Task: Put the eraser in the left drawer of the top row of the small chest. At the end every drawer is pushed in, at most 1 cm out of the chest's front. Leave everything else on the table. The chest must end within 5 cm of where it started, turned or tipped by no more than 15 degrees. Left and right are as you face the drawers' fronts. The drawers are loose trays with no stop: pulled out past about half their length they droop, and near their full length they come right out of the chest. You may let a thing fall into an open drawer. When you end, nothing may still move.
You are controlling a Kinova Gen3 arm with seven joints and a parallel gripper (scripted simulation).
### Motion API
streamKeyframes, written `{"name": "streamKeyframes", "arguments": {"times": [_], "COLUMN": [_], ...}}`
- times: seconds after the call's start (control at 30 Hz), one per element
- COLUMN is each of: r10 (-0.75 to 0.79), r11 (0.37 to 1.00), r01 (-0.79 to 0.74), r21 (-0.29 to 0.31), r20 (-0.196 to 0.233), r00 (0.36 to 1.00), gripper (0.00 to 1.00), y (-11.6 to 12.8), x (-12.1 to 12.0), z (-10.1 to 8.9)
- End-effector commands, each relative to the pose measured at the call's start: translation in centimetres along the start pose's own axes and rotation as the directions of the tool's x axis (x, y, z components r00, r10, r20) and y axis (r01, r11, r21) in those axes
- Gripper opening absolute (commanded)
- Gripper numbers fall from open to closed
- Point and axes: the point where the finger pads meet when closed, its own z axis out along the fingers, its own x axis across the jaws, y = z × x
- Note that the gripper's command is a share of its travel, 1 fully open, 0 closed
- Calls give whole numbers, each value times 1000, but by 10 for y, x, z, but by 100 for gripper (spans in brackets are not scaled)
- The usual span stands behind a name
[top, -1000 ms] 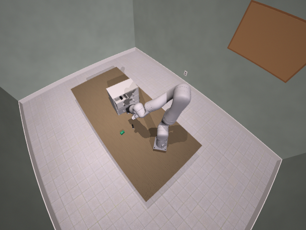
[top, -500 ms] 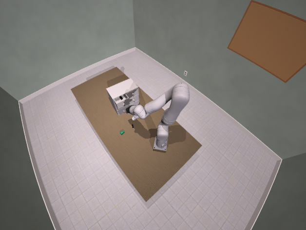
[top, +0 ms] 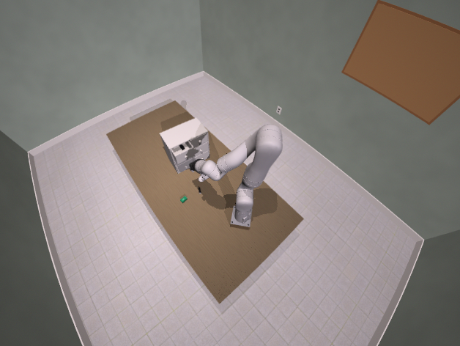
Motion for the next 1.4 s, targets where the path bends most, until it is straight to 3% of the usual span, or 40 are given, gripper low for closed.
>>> {"name": "streamKeyframes", "arguments": {"times": [0.0,1.37], "r10": [-4,-4], "r11": [1000,999], "r01": [4,4], "r21": [-2,-52], "r20": [1,1], "r00": [1000,1000], "gripper": [100,100], "y": [-2,-3], "x": [0,0], "z": [1,8]}}
